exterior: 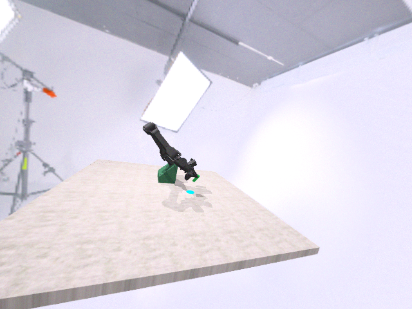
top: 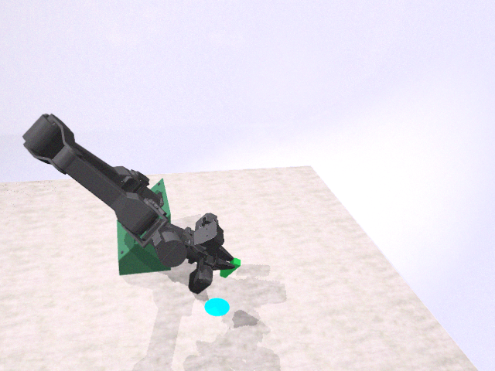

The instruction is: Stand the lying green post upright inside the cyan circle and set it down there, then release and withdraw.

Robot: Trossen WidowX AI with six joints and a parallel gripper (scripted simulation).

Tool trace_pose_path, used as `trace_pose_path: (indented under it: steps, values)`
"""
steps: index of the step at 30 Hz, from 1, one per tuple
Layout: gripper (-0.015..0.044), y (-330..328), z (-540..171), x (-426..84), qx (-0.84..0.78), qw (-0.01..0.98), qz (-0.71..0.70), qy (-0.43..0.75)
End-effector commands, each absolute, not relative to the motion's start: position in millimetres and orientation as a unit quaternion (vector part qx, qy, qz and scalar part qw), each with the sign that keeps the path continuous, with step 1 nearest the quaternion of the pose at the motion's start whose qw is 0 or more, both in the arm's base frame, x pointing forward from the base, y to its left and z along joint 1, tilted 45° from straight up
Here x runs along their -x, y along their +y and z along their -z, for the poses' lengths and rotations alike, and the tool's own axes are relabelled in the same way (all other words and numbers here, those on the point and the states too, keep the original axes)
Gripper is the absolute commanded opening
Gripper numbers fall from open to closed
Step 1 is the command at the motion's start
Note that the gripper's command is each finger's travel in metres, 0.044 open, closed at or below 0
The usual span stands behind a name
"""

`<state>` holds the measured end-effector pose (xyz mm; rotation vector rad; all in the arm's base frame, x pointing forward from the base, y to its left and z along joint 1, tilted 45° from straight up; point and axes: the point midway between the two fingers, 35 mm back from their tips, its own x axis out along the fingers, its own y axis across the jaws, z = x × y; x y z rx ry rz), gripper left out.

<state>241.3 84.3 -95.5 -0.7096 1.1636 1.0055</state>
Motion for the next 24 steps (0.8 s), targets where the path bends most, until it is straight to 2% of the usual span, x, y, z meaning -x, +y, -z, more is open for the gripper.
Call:
trace_pose_path:
  steps: [1, 24]
  values:
    - [0.0023, 84.9, 93.3, -240.9, 0.312, 0.671, -0.454, 0.497]
    - [0.0023, 82.7, 81.9, -241.3, 0.309, 0.709, -0.476, 0.420]
